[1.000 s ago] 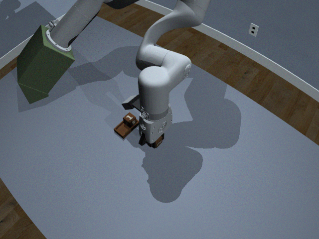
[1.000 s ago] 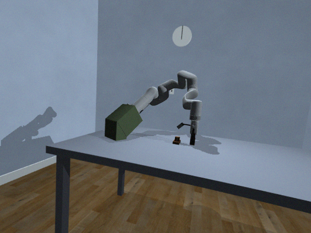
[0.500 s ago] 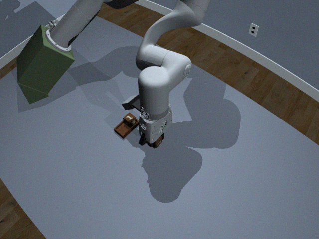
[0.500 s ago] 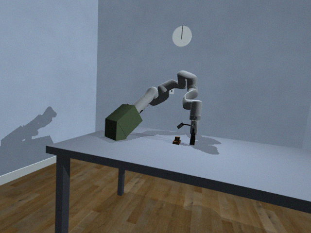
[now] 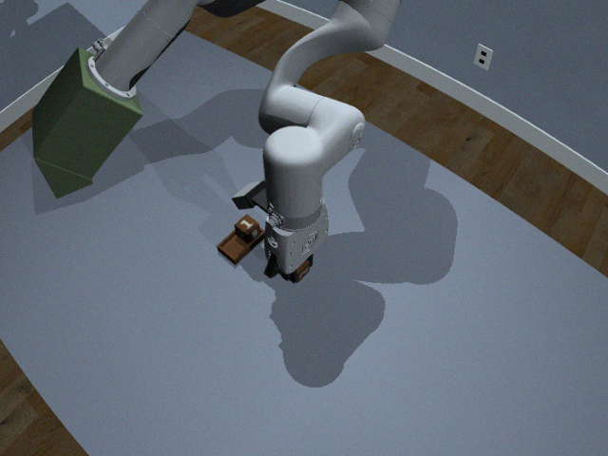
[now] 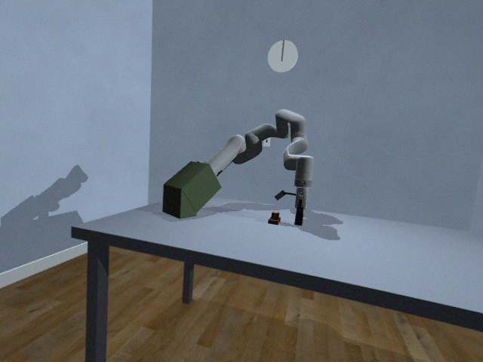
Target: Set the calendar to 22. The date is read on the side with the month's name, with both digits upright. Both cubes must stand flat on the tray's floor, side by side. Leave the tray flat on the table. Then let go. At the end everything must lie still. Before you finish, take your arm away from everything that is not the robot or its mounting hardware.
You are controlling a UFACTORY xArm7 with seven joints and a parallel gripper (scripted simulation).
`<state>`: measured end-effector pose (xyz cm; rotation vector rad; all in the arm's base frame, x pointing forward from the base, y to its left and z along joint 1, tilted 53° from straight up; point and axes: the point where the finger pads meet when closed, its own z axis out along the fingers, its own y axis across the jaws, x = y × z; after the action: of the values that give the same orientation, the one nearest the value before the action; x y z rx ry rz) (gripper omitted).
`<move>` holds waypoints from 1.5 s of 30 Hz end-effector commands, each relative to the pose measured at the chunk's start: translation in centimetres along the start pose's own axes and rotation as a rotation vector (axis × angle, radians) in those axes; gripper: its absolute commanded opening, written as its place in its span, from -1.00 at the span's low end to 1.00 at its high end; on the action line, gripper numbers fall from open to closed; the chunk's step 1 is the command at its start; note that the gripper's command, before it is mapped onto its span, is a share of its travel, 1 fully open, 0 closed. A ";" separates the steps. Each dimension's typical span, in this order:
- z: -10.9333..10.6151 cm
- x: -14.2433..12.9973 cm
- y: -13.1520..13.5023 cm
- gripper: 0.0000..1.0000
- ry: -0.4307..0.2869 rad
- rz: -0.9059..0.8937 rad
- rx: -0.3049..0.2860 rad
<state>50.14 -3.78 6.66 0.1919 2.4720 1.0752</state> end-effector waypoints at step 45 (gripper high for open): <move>-0.2 -0.1 -0.1 -0.26 -0.004 0.000 0.003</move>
<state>50.14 -3.79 6.67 0.1920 2.4719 1.0750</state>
